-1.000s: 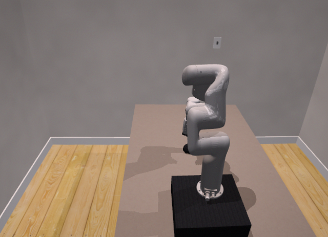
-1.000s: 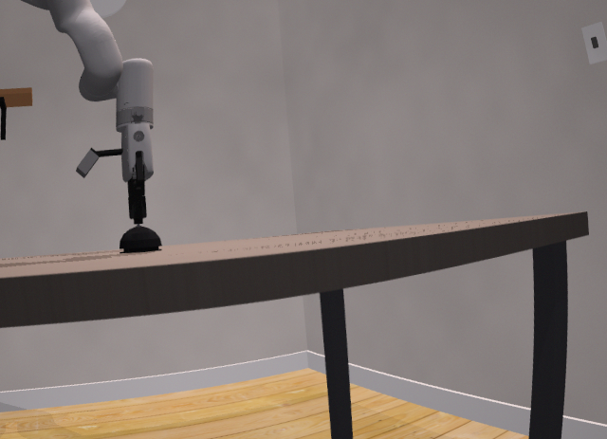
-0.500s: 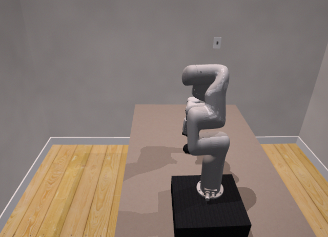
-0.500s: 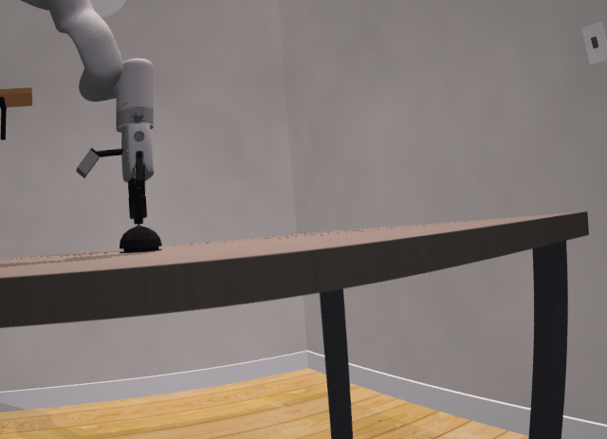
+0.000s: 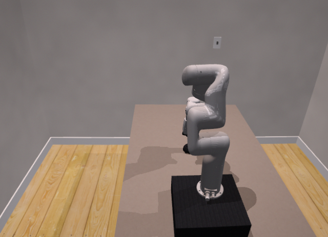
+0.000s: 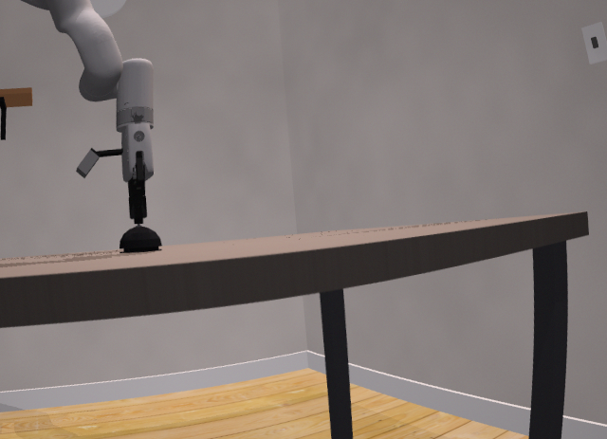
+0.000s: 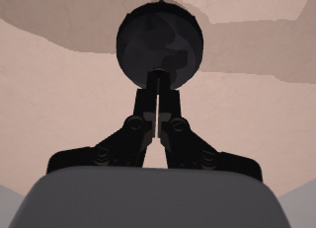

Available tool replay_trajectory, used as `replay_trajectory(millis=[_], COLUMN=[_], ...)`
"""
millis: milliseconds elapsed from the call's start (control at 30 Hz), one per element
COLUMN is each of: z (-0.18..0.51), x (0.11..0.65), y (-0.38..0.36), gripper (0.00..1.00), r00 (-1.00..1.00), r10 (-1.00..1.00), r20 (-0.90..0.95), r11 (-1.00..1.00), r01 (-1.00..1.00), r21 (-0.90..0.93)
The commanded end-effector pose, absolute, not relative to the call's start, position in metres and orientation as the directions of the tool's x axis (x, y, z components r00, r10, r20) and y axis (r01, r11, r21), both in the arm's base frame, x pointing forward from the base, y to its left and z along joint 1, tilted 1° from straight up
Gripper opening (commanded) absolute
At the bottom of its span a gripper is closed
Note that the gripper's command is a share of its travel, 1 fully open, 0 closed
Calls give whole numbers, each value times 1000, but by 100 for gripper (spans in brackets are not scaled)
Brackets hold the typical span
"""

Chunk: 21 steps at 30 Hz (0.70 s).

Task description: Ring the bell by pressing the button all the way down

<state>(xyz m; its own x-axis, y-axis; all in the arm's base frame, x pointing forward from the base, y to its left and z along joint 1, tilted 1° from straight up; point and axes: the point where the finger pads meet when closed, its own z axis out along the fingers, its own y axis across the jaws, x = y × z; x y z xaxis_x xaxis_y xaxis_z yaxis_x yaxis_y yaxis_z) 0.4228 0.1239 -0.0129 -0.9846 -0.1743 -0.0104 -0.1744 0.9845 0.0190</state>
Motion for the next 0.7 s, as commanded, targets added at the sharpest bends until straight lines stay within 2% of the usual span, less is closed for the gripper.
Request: replay_trajectory(millis=[0,667], z=[-14,16], x=[423,423], y=[124,123], gripper=[0,0], r00=[-985,-985], r10=[-174,-174], r20=[-11,-11], r11=[984,984], r01=[-174,-174], r21=[19,19])
